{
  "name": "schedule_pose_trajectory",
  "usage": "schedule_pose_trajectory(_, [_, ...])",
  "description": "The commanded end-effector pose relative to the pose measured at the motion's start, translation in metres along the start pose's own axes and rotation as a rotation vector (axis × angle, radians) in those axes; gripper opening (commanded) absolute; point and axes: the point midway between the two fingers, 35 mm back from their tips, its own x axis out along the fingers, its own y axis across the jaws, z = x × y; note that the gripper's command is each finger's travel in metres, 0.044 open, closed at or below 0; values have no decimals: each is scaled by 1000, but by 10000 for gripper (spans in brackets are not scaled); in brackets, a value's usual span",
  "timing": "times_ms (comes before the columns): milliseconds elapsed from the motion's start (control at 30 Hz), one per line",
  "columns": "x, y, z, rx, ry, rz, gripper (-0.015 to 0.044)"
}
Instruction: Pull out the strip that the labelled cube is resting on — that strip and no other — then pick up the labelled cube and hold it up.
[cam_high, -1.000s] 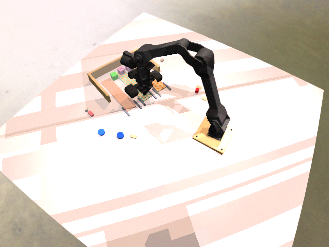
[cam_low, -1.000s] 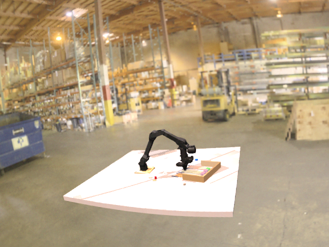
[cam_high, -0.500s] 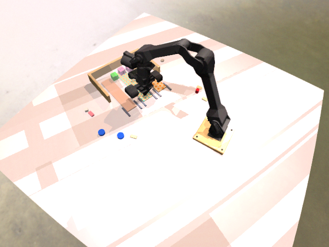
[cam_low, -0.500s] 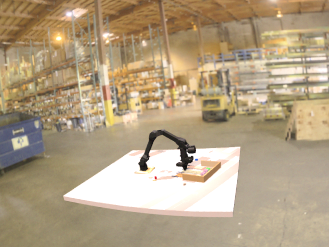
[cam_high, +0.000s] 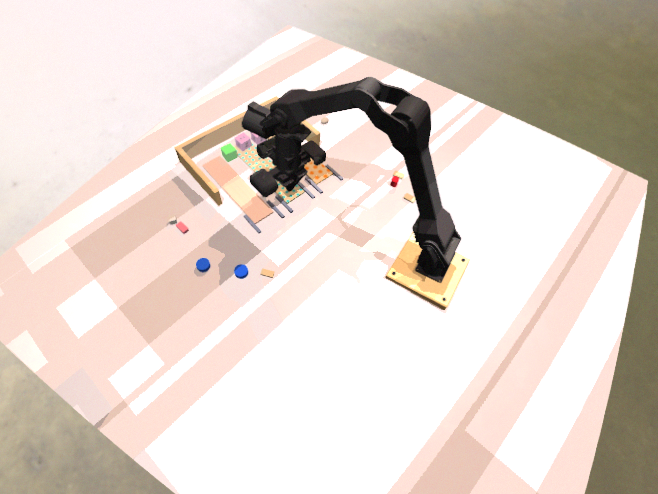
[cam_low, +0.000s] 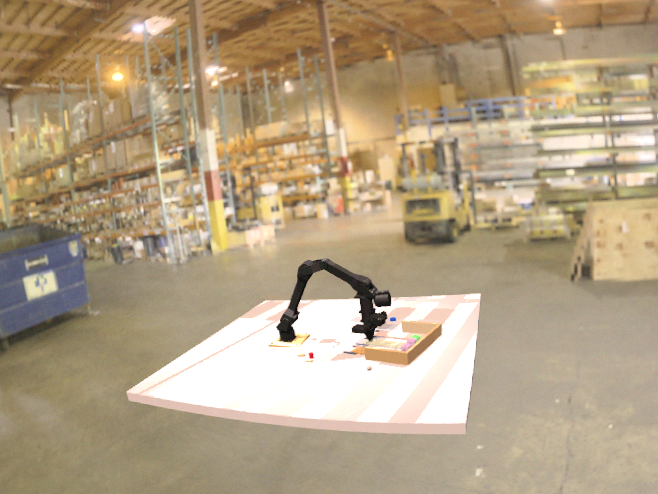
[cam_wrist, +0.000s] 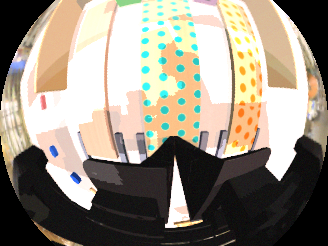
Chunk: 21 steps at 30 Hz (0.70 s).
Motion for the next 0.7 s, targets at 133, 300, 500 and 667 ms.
schedule_pose_trajectory(133, [3, 1, -15, -6, 14, 2, 0])
schedule_pose_trajectory(300, [4, 0, -23, -6, 15, 2, 0])
schedule_pose_trajectory(500, [4, 1, -32, -6, 16, 2, 0])
schedule_pose_trajectory(667, [4, 1, -39, -6, 16, 2, 0])
